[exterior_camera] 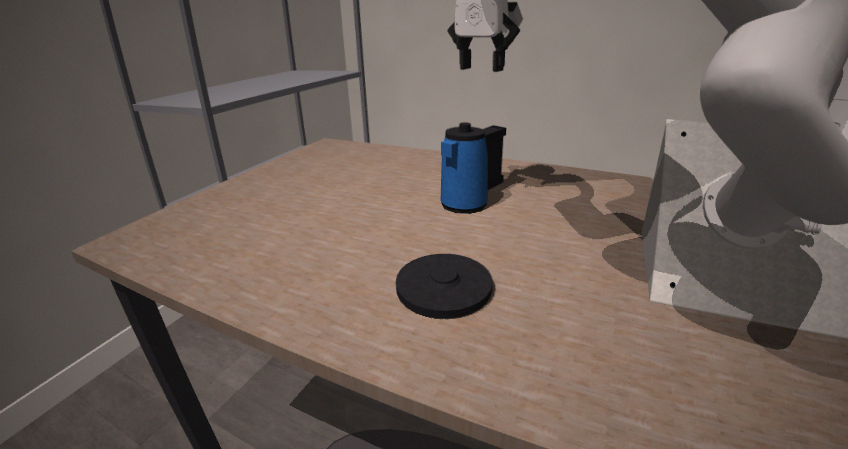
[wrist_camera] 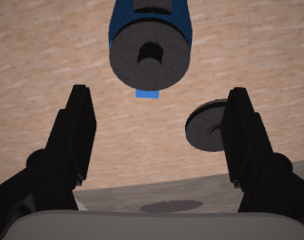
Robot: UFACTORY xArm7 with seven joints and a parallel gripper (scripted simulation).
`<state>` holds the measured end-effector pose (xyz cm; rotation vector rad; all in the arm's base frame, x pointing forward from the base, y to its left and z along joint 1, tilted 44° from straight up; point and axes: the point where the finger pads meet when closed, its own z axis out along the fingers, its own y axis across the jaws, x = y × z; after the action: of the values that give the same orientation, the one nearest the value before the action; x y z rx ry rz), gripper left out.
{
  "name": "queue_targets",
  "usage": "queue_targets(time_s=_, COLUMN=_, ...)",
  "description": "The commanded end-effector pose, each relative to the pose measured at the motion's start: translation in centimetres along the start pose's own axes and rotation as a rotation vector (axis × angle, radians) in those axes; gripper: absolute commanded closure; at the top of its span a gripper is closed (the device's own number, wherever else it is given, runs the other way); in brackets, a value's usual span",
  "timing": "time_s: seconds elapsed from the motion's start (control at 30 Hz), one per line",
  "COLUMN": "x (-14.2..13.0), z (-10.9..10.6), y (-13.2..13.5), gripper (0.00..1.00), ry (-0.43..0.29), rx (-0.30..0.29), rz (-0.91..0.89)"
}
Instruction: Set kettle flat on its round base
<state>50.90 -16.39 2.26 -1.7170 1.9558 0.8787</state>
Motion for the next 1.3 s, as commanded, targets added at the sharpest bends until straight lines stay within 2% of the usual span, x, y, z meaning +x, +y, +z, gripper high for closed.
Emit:
queue_targets(time_s=0.0, x=0.99, z=0.06, y=-0.27, gripper=0.19, ry=-0.009, rx=0.004, rz=0.036)
queue_targets(time_s=1.27, x=1.43, z=0.24, y=-0.38, gripper=0.19, ry=-0.014, rx=0.005, rz=0.054)
